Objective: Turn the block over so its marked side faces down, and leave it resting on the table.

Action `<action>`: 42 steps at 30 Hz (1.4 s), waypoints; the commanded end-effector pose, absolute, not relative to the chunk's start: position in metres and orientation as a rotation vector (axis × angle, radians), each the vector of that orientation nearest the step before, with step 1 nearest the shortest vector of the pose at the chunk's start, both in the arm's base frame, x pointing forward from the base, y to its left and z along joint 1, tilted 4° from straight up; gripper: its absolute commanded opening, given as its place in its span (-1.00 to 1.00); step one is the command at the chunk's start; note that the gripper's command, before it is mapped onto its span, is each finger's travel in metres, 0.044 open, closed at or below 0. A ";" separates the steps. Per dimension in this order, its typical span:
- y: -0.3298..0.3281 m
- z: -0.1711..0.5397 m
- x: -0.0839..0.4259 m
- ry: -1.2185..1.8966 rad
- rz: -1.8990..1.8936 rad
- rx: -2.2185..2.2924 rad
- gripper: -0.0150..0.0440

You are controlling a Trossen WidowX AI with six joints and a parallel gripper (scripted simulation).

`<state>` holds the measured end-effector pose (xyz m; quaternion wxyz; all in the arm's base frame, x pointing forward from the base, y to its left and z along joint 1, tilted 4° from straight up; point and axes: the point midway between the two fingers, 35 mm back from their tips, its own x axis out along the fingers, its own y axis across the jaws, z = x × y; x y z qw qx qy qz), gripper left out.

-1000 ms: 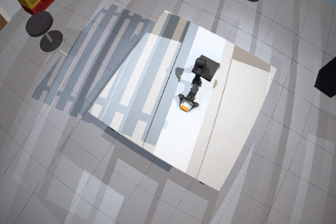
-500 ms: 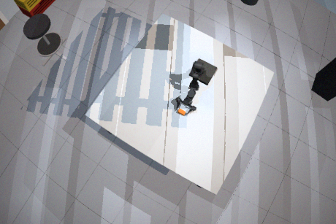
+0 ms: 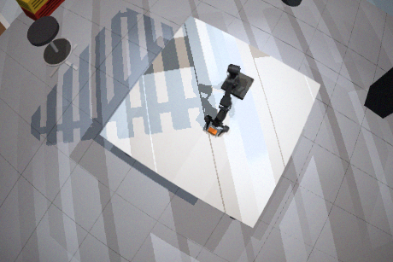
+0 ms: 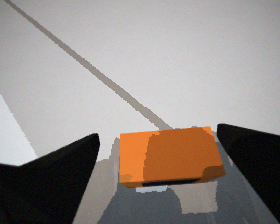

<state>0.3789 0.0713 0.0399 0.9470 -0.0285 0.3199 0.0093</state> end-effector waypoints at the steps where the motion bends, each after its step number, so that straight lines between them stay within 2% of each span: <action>1: 0.070 0.101 0.354 0.888 0.017 -0.051 1.00; 19: 0.068 0.106 0.345 0.966 0.013 -0.063 1.00; 36: 0.071 0.132 0.381 1.476 -0.003 -0.068 1.00; 42: 0.071 0.133 0.381 1.496 -0.004 -0.067 1.00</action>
